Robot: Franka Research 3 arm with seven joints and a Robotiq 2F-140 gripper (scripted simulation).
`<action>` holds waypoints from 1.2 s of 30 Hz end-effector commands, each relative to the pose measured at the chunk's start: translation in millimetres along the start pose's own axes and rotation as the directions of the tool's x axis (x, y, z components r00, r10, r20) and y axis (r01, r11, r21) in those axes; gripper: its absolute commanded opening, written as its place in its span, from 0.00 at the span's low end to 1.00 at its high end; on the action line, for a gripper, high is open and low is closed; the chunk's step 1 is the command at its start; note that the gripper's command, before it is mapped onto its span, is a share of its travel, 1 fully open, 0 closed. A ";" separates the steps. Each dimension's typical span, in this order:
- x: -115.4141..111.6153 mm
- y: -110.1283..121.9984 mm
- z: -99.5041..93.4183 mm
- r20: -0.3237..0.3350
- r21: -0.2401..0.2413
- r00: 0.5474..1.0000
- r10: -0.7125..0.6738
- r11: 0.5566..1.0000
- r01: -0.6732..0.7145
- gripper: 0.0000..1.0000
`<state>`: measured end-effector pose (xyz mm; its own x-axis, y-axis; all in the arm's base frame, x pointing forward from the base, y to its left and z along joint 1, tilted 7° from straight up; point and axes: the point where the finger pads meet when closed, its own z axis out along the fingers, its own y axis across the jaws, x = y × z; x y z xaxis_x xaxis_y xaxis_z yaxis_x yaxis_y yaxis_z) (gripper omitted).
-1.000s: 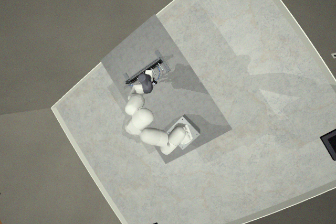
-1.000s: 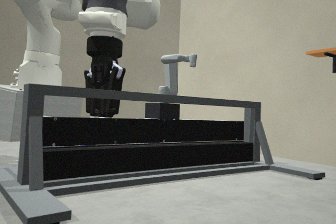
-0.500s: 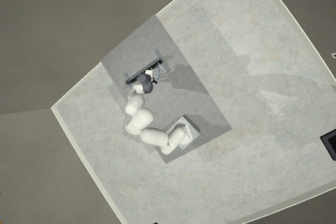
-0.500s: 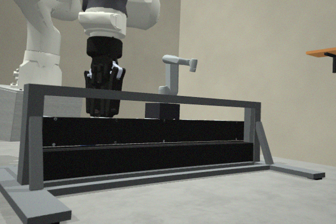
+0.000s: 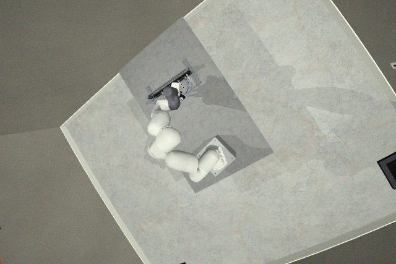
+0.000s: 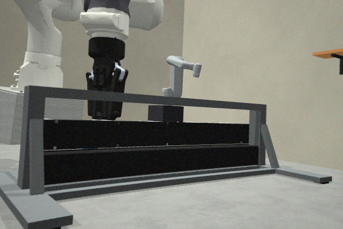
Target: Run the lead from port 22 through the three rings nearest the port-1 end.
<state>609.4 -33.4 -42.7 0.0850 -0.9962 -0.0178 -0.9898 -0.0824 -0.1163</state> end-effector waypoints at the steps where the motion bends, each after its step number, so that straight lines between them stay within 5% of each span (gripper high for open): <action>1: 0.8 -1.0 0.2 -0.001 0.003 1.000 -0.001 1.000 0.001 0.20; 15: 0.8 -1.0 0.2 -0.001 0.003 1.000 -0.001 1.000 0.001 0.20; 16: 0.8 -1.0 0.2 -0.001 0.003 1.000 -0.001 1.000 0.001 0.00; 36: 0.8 -1.0 0.2 -0.001 0.003 1.000 -0.001 1.000 0.001 0.00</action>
<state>609.8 -33.6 -42.5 0.0848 -0.9962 -0.0175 -0.9897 -0.0822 -0.1172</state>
